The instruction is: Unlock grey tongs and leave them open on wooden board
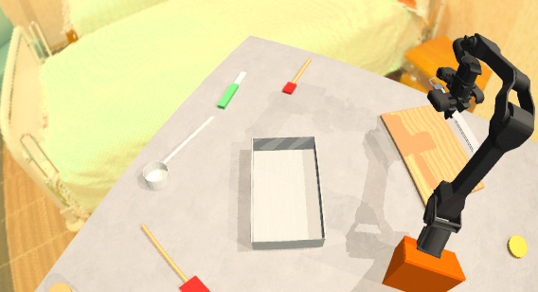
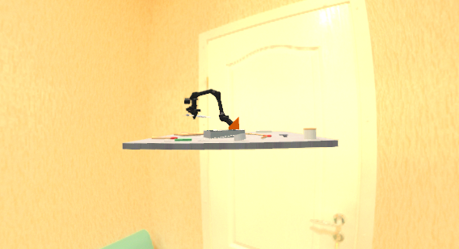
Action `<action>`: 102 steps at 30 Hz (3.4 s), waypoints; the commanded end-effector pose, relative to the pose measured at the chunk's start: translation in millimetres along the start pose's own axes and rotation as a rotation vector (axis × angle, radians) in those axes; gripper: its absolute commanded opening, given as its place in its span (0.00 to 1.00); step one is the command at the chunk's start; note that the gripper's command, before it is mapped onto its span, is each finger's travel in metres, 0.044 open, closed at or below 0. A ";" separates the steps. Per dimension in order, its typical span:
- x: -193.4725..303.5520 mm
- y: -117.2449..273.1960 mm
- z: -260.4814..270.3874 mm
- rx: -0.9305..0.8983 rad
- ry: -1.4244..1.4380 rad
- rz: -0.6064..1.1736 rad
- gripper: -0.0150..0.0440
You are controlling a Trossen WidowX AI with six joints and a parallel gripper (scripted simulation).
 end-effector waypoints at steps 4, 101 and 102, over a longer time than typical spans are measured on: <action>5.9 11.6 8.0 0.024 0.063 -0.074 0.00; 105.2 11.3 -17.1 -0.169 0.004 -0.910 0.00; 105.2 11.3 -17.1 -0.169 0.004 -0.910 0.00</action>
Point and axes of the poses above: the point midway between the two fingers, 35 mm back from their tips, its own y axis back along the fingers, its own z axis across the jaws, x = y × z, the point moved 10 cm from there along y, back along the fingers, and after that the axes turned 10 degrees about -y, right-handed, at the moved point
